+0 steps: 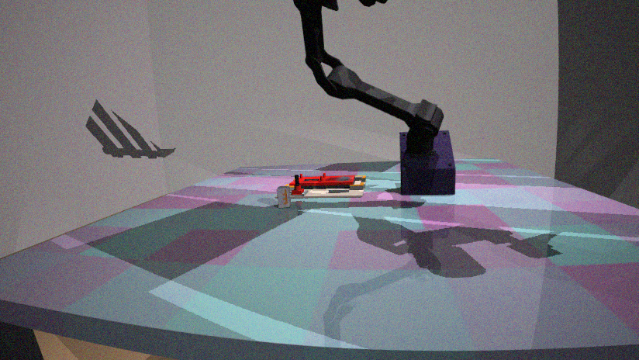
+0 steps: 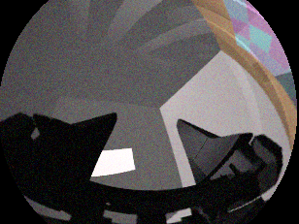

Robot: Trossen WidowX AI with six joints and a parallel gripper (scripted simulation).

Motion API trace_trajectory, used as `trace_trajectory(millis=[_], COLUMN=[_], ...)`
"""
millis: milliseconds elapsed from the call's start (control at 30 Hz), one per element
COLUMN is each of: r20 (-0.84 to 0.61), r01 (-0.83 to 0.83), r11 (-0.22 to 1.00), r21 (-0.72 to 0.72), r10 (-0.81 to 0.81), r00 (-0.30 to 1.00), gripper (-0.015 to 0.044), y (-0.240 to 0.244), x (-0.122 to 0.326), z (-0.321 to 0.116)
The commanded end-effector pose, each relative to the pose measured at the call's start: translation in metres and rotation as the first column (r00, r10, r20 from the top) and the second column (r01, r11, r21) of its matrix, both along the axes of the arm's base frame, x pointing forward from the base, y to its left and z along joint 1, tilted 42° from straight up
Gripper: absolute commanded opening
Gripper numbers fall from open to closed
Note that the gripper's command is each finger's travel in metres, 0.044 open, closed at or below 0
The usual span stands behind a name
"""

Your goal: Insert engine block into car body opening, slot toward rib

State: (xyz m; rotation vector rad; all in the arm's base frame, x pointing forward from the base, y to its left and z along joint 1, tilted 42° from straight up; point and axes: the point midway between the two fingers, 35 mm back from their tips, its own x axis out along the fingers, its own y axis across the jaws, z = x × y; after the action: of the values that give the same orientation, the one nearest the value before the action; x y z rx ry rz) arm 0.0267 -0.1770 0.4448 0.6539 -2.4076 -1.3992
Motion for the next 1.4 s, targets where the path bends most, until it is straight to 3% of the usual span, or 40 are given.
trace_trajectory(millis=[0,333,600,1000,1367], r20=[0.0,0.042,0.049,0.08,0.081], r01=[0.0,0.162,0.391,0.668,0.782], r11=[1.0,0.986,0.908,0.696,0.435], r21=[0.0,0.04,0.149,0.263,0.446], r10=[0.0,-0.164,-0.402,-0.706,-0.89], r00=[1.0,0.986,0.914,0.704,0.449], gripper=[0.0426,0.044,0.044,0.044,0.044], y=[0.0,0.034,0.082,0.185,0.299], x=[0.0,-0.05,-0.112,-0.158,-0.149], z=[0.0,0.006,0.014,0.017,0.002])
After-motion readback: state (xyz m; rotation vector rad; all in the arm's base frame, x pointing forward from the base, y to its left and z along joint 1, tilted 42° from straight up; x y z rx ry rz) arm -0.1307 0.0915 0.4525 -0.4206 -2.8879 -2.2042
